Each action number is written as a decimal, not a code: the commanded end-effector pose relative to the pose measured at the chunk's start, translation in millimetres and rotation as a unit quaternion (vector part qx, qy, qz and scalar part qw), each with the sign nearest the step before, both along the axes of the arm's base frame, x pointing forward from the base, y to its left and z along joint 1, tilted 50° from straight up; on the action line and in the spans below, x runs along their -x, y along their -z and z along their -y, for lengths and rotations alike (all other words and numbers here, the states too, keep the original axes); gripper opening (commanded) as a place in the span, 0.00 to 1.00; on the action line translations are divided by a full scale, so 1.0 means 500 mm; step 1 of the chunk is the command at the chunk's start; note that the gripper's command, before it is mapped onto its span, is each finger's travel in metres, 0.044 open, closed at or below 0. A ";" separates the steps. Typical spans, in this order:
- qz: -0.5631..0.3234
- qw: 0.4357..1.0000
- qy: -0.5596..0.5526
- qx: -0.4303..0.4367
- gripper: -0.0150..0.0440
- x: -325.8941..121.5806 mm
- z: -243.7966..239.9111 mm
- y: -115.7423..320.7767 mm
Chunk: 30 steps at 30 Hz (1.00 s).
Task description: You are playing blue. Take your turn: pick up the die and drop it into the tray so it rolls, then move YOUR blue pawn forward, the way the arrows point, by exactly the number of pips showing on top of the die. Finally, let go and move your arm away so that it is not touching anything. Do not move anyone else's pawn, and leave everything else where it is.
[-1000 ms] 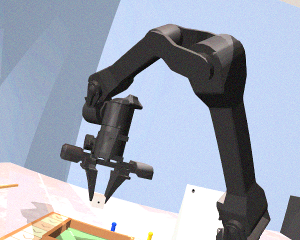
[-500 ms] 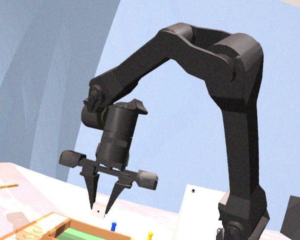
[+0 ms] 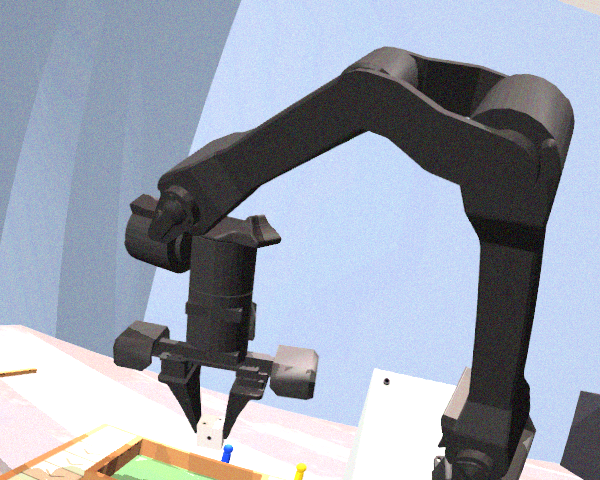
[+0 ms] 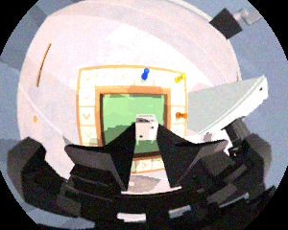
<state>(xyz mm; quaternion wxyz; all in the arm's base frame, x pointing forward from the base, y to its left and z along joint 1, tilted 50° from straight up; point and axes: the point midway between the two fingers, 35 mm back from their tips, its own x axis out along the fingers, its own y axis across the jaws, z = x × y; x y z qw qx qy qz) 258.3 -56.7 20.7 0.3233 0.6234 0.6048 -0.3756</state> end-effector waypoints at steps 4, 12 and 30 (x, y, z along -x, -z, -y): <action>-0.011 0.993 0.001 0.115 0.25 0.006 -0.001 0.005; 0.008 0.970 0.027 0.241 0.25 0.004 -0.003 0.006; 0.016 0.964 0.034 0.262 0.25 -0.012 0.010 -0.080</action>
